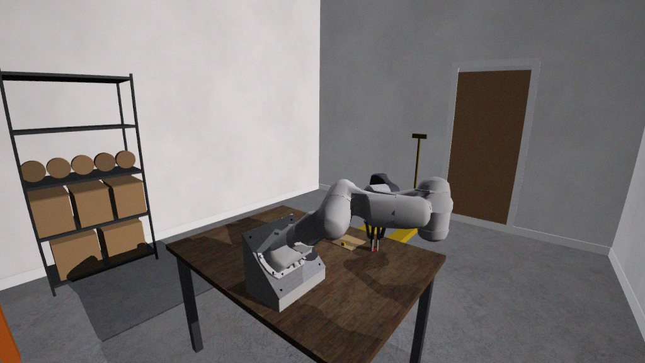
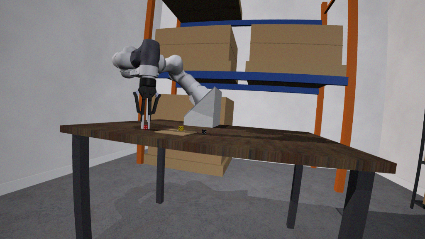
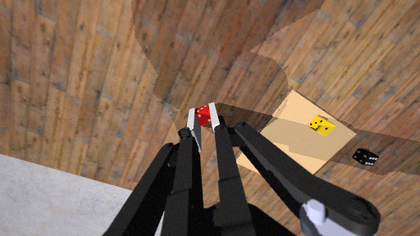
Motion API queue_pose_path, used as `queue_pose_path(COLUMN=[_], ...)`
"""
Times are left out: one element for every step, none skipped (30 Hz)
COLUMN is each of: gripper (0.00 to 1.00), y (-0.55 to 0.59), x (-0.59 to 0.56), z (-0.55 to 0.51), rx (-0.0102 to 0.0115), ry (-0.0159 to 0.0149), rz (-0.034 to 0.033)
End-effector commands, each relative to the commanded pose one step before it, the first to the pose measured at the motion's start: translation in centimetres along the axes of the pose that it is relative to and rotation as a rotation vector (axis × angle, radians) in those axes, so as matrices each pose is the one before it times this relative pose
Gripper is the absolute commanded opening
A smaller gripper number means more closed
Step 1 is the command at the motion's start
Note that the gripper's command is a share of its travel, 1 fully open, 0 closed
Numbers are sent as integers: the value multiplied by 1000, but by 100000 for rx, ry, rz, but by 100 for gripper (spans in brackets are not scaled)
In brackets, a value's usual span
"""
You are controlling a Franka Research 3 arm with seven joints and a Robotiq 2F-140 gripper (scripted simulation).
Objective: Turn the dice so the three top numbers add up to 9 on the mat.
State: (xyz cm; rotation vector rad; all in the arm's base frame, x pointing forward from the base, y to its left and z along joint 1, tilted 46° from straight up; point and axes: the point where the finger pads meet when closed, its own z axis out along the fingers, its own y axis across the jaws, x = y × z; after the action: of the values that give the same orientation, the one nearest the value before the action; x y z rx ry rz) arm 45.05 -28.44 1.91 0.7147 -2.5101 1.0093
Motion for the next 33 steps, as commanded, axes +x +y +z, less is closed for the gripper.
queue_pose_path(gripper=[9, 9, 9, 9, 9, 9, 9, 9, 9, 9, 9, 9, 9, 9, 9, 9, 9, 9, 9, 9, 9, 9, 9, 9, 9, 9, 9, 9, 9, 9, 9, 9, 9], y=[-25, 0, 0, 0, 0, 0, 0, 0, 0, 0, 0, 0, 0, 0, 0, 0, 0, 0, -1, 0, 0, 0, 0, 0, 0, 0, 0, 0, 0, 0, 0, 0, 0], x=[-91, 0, 0, 0, 0, 0, 0, 0, 0, 0, 0, 0, 0, 0, 0, 0, 0, 0, 0, 0, 0, 0, 0, 0, 0, 0, 0, 0, 0, 0, 0, 0, 0], z=[124, 0, 0, 0, 0, 0, 0, -6, -39, -97, -173, -258, 0, 0, -350, -441, -527, -604, -672, -723, -759, -774, -771, -744, -698, -630, -543, -443, -334, 0, 0, -227, -128], rx=[-221, 0, 0, 0, 0, 0, 0, 0, 0, 0, 0, 0, 0, 0, 0, 0, 0, 0, 1, 0, 0, 0, 0, 0, 0, 0, 0, 0, 0, 0, 0, 0, -1], ry=[-338, 0, 0, 0, 0, 0, 0, 0, 0, 0, 0, 0, 0, 0, 0, 0, 0, 0, 0, 0, 0, 0, 0, 0, 0, 0, 0, 0, 0, 0, 0, 0, 0], rz=[634, 0, 0, 0, 0, 0, 0, 0, 0, 0, 0, 0, 0, 0, 0, 0, 0, -1, 1, 0, 0, 0, 0, 0, 0, 0, 0, 0, 0, 0, 0, 0, 0])
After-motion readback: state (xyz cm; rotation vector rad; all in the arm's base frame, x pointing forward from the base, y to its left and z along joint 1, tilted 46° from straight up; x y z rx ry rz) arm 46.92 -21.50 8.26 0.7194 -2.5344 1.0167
